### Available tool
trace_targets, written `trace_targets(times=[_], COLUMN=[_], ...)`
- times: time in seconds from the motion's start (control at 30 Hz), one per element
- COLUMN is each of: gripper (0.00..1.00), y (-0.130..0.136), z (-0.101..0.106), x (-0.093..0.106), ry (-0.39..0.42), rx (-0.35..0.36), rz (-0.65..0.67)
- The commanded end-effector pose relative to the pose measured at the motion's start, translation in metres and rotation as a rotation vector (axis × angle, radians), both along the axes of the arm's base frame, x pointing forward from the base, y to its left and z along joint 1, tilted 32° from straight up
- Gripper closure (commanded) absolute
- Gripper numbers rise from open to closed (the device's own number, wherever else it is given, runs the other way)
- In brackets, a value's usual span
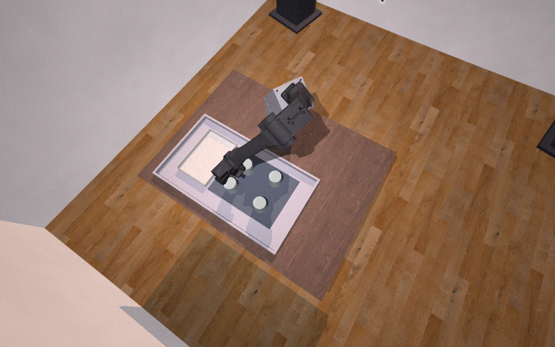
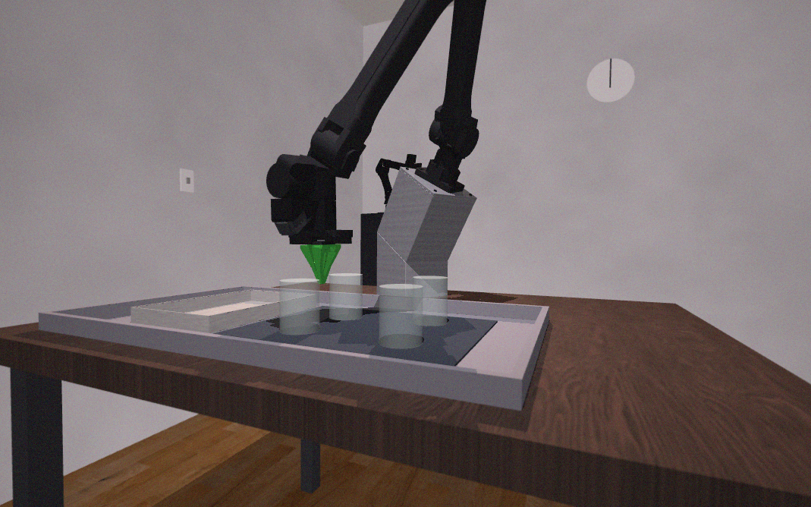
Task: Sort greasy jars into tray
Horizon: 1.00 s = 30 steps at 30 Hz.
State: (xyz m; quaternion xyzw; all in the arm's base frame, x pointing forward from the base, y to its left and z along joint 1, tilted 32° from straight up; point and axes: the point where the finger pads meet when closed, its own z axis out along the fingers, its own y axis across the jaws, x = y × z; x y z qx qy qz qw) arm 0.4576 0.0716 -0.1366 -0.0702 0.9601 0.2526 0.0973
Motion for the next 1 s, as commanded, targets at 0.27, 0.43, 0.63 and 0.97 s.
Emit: trace_targets(times=[0.27, 0.43, 0.63, 0.97], gripper=[1.0, 1.0, 1.0, 1.0], y=[0.0039, 0.0039, 0.004, 0.004], z=[0.0005, 0.0006, 0.0008, 0.0011], x=[0.0152, 0.0156, 0.0164, 0.0174], ry=[-0.028, -0.028, -0.028, -0.028], rx=[-0.002, -0.002, -0.002, -0.002], rz=[-0.004, -0.004, -0.004, -0.004])
